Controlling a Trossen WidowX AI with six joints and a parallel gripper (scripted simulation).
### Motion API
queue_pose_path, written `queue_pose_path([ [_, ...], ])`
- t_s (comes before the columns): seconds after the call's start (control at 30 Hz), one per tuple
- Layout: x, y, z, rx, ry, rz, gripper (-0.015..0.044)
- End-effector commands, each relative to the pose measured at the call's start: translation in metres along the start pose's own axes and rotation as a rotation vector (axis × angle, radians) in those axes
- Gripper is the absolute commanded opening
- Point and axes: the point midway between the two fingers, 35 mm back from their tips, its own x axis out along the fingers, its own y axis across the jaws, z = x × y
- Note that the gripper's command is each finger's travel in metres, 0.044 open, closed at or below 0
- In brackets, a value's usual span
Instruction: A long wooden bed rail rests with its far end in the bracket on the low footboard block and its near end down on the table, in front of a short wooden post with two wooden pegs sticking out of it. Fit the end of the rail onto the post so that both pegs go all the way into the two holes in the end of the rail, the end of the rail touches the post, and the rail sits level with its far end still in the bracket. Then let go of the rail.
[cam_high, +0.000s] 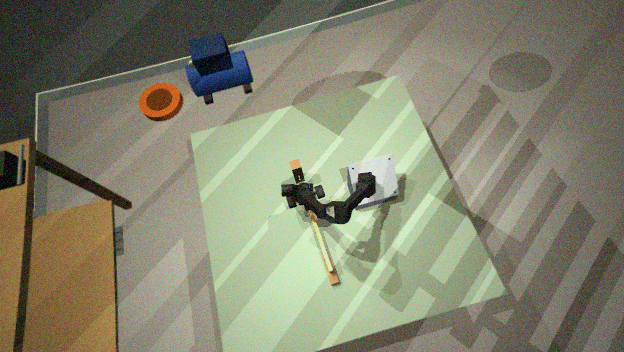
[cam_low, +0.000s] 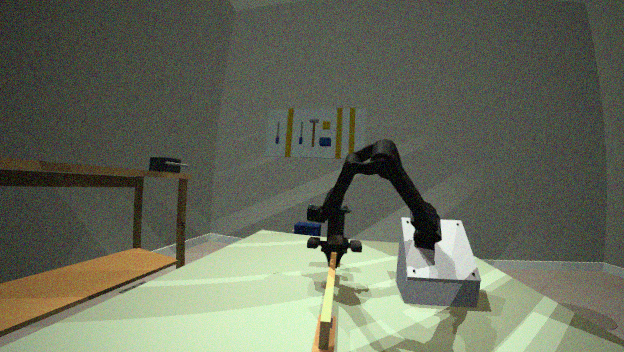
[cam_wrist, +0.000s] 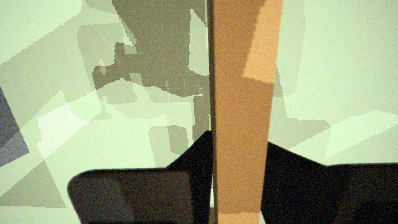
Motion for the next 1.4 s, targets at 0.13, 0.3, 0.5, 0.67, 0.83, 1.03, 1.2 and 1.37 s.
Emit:
queue_pose_path([
  [0.13, -0.0011, 0.0011, -0.0001, 0.003, -0.002, -0.001, 0.0],
  [0.3, -0.0001, 0.0013, -0.0001, 0.003, -0.002, -0.001, 0.0],
  [0.5, 0.0001, 0.0014, -0.0004, 0.003, -0.002, -0.001, 0.0],
  [0.67, 0.0001, 0.0014, -0.0017, 0.003, -0.002, -0.001, 0.0],
  [0.83, -0.0003, 0.0014, -0.0032, 0.003, -0.002, -0.001, 0.0],
  [1.03, -0.0011, 0.0012, -0.0049, 0.003, -0.002, -0.001, 0.0],
  [1.2, -0.0018, 0.0009, -0.0063, 0.003, -0.002, -0.001, 0.0],
  [1.37, -0.0024, 0.0005, -0.0077, 0.003, -0.002, -0.001, 0.0],
])
